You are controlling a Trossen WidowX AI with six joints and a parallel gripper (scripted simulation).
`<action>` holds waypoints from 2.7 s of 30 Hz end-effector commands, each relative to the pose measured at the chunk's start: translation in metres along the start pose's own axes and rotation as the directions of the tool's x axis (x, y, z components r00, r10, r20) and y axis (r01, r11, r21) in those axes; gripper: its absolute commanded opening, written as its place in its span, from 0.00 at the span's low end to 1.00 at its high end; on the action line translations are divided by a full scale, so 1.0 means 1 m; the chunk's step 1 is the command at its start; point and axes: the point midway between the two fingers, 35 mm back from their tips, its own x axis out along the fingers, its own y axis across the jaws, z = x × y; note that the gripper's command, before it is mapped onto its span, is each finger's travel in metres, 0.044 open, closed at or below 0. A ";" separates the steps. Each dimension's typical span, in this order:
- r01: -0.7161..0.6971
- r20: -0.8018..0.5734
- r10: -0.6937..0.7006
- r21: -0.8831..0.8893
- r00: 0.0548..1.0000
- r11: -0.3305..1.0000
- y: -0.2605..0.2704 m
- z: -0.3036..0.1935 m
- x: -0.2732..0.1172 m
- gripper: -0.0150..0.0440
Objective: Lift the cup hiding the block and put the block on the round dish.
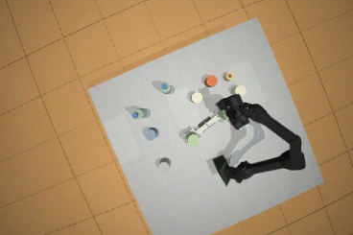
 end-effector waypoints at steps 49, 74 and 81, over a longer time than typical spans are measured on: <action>-0.012 -0.006 0.012 0.005 1.000 1.000 0.004 -0.001 -0.070 0.25; -0.010 -0.001 0.010 0.005 1.000 1.000 -0.002 -0.001 -0.102 0.25; 0.001 0.002 -0.001 0.000 1.000 1.000 -0.004 0.000 -0.100 0.25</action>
